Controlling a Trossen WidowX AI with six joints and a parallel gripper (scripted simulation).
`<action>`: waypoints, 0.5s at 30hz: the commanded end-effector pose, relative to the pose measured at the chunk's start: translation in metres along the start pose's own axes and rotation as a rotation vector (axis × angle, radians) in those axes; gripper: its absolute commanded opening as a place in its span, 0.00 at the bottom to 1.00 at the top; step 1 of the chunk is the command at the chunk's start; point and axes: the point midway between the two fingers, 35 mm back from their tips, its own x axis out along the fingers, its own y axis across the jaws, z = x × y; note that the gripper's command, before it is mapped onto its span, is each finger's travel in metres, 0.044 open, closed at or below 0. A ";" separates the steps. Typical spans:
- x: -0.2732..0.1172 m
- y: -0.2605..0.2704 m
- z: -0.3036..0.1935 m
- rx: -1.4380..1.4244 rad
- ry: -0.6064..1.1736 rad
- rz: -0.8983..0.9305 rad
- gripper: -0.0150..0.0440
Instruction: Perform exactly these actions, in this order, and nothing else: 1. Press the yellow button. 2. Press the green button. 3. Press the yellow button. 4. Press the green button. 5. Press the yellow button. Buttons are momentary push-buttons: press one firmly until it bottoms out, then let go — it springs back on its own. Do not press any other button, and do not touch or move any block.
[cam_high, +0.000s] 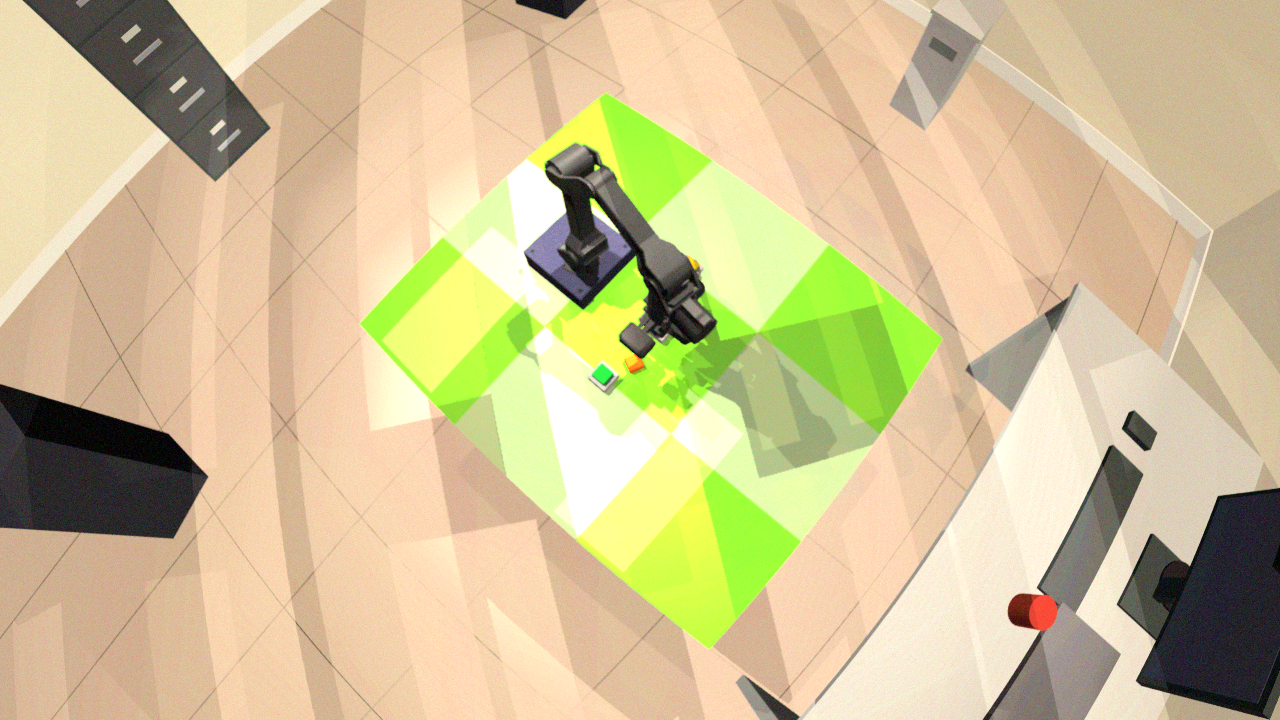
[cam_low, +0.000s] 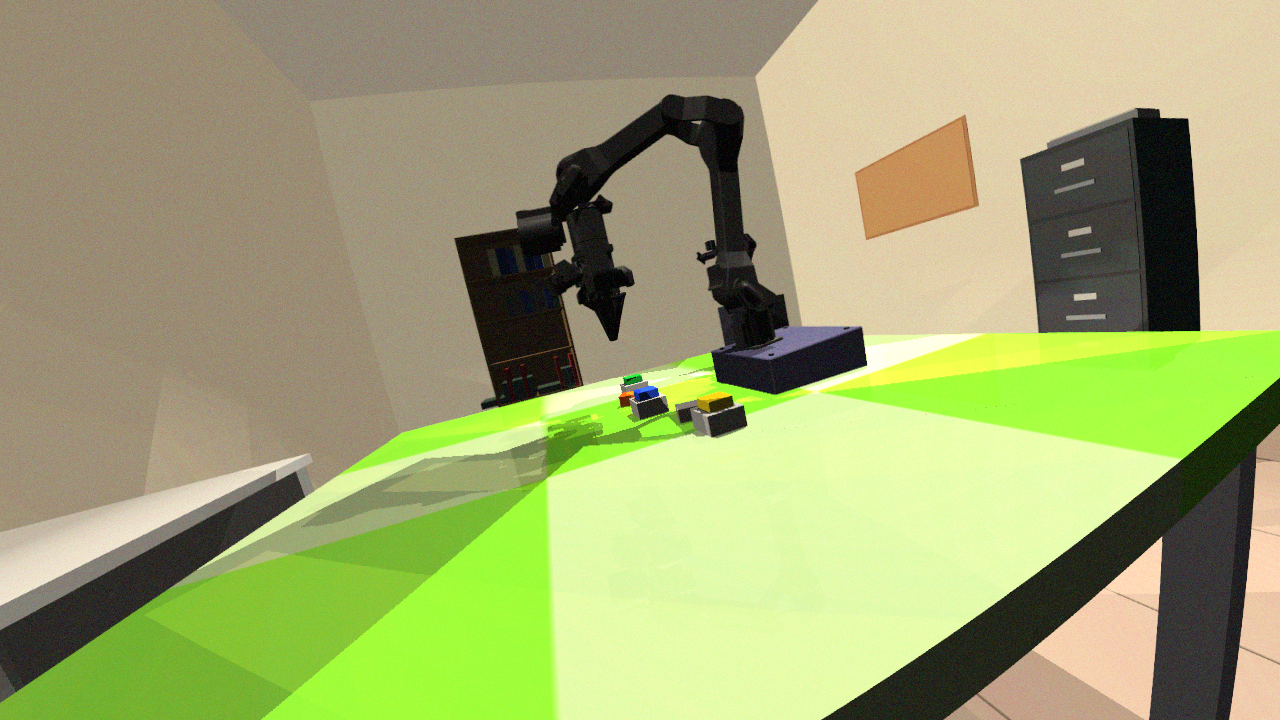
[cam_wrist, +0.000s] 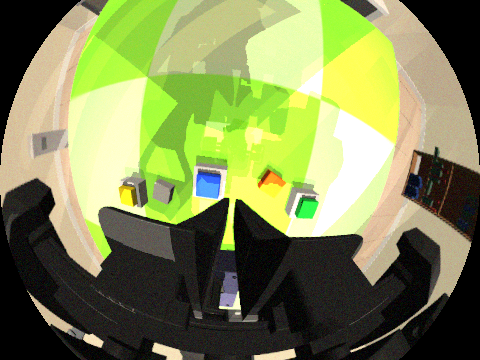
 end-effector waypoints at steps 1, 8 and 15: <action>0.000 -0.042 -0.005 -0.005 0.001 0.003 0.29; -0.001 -0.118 -0.036 -0.005 -0.006 0.002 0.29; 0.009 -0.133 -0.045 -0.005 -0.008 0.002 0.29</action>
